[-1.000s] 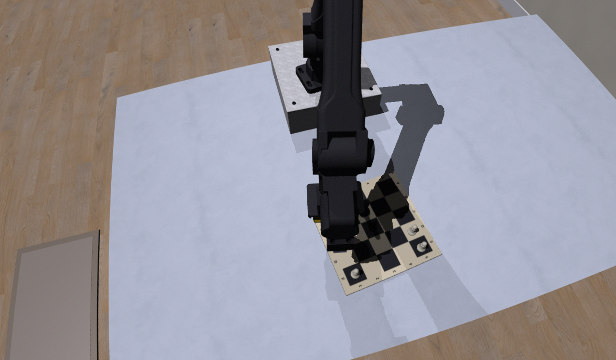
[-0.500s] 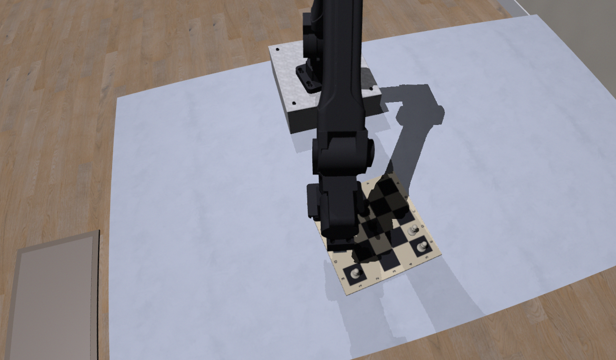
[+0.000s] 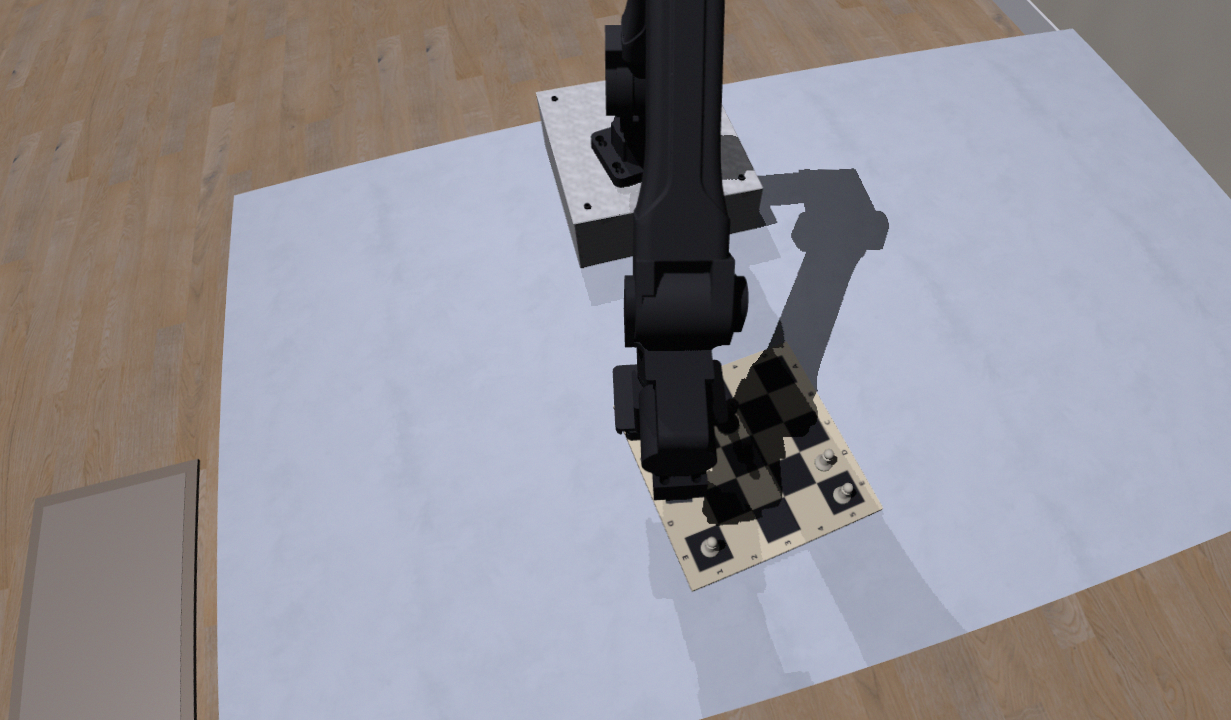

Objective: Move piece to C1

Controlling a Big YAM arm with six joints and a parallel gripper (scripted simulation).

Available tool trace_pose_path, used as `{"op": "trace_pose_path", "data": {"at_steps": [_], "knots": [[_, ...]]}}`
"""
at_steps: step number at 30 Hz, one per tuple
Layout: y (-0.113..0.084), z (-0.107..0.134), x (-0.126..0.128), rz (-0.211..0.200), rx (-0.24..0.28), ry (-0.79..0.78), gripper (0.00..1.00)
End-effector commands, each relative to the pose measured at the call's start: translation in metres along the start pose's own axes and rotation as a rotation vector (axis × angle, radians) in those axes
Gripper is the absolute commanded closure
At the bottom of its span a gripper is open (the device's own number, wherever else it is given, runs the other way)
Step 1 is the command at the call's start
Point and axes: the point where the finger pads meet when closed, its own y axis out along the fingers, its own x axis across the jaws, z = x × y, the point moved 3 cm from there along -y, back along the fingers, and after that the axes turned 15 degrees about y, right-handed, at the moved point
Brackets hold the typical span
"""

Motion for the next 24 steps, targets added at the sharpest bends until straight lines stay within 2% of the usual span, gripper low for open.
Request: {"op": "trace_pose_path", "data": {"at_steps": [1,9,13,16,20,22,24], "knots": [[-0.009,-0.014,0.009,-0.009,-0.046,-0.008,1.0],[-0.012,-0.015,0.009,-0.01,-0.049,-0.008,1.0],[-0.032,-0.025,0.011,-0.014,-0.069,-0.009,1.0],[-0.049,-0.026,0.008,-0.014,-0.072,-0.009,1.0],[-0.081,-0.026,0.004,-0.014,-0.076,-0.004,1.0],[-0.081,-0.026,0.004,-0.014,-0.076,-0.004,1.0],[-0.098,-0.026,0.004,-0.015,-0.077,-0.004,1.0]]}}
